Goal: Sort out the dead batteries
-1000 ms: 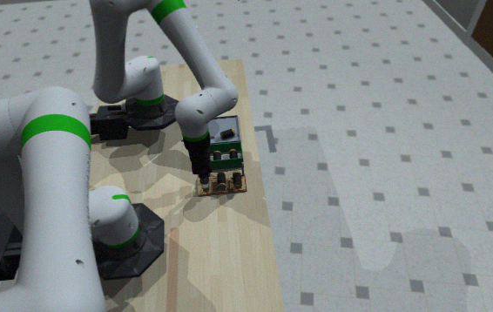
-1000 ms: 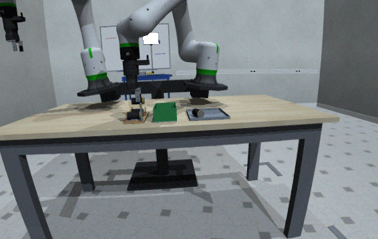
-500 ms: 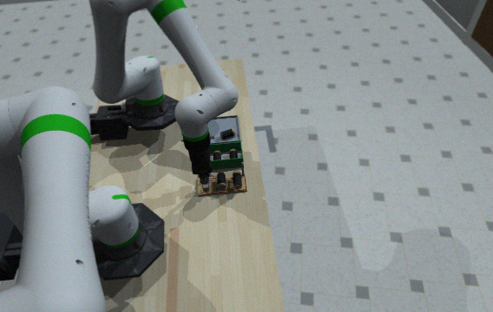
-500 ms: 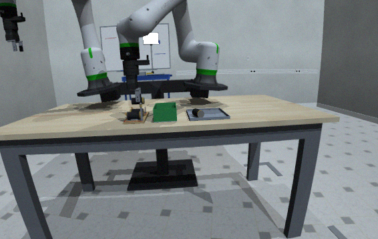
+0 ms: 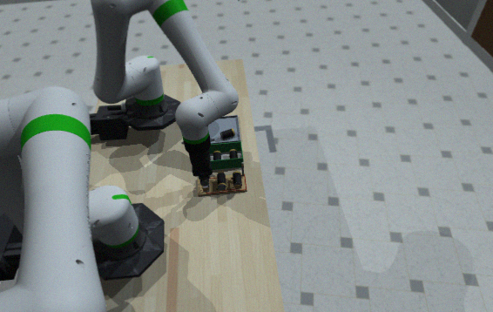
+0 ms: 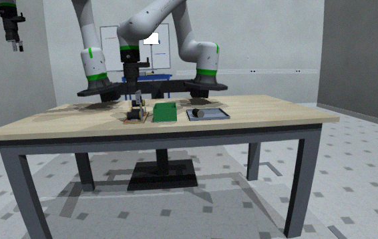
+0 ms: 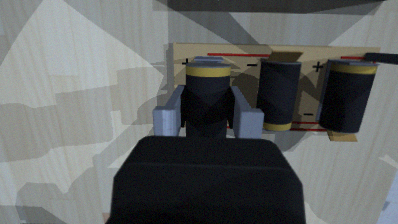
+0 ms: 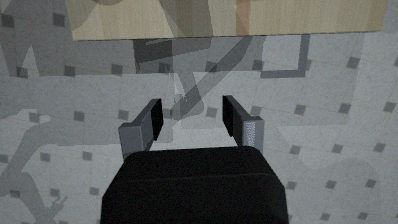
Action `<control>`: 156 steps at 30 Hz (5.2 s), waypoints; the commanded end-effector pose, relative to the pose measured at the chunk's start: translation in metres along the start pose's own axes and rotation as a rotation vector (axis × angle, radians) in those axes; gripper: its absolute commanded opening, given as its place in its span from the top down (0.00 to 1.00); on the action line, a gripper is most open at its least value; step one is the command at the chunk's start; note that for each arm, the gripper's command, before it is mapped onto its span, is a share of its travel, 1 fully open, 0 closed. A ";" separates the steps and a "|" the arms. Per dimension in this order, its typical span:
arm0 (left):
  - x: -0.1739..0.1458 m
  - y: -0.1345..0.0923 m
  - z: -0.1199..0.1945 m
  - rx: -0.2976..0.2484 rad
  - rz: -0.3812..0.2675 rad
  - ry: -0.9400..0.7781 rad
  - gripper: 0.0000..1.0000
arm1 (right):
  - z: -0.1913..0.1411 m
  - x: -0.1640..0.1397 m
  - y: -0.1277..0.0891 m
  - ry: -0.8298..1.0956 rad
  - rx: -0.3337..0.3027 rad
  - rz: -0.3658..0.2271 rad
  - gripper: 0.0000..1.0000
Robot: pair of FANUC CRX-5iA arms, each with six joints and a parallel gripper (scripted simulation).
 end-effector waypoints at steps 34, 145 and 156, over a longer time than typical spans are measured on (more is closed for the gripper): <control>0.008 -0.006 0.003 0.013 -0.019 -0.007 0.43 | -0.005 0.001 -0.008 0.012 -0.004 -0.014 0.00; 0.009 0.026 0.004 0.013 -0.019 -0.007 0.10 | -0.005 0.001 -0.008 0.012 -0.004 -0.014 0.00; 0.009 0.007 0.004 0.013 -0.019 -0.007 0.10 | -0.005 0.001 -0.008 0.012 -0.004 -0.014 0.00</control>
Point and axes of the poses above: on each arm, the point where the finger pads meet when closed, its own y axis out along the fingers, its own z axis across the jaws, x = y × z, the point moved 4 cm from there along -y, back along the fingers, and after that the axes turned 10 degrees about y, right-handed, at the moved point
